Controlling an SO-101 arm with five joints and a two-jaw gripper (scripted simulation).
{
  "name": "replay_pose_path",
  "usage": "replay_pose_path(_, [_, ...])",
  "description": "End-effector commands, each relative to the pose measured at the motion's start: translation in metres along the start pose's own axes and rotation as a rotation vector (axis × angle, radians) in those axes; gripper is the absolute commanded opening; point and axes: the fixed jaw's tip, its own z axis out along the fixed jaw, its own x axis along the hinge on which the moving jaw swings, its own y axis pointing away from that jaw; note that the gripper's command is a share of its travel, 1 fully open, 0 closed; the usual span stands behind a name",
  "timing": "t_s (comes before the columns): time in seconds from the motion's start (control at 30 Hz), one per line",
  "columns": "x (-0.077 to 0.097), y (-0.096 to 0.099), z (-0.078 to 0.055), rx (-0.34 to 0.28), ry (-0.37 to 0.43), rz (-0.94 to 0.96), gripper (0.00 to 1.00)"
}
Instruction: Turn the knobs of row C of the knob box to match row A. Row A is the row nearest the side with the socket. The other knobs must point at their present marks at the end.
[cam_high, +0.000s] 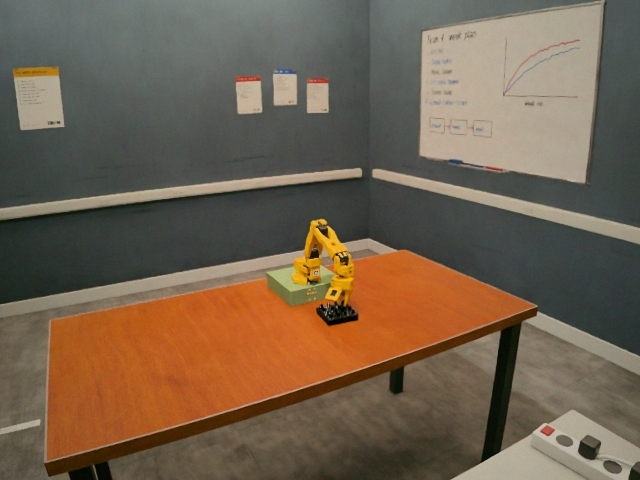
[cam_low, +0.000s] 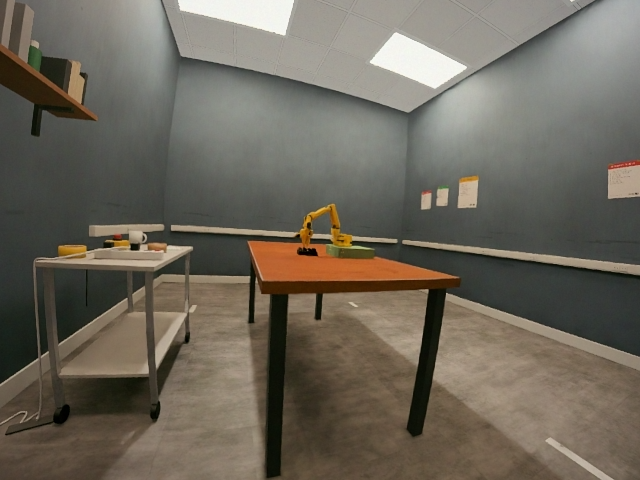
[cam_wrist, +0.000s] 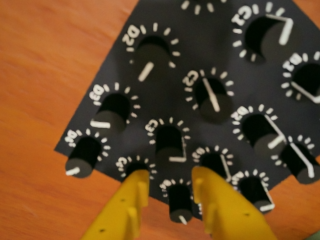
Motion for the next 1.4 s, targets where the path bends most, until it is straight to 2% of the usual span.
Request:
replay_pose_path(0.0, [-0.002, -0.001, 0.006, 0.001, 0.001, 0.011, 0.1])
replay_pose_path(0.43, [-0.002, -0.001, 0.018, 0.001, 0.002, 0.011, 0.1])
replay_pose_path(1.37, [0.0, -0.003, 0.023, 0.001, 0.001, 0.011, 0.1])
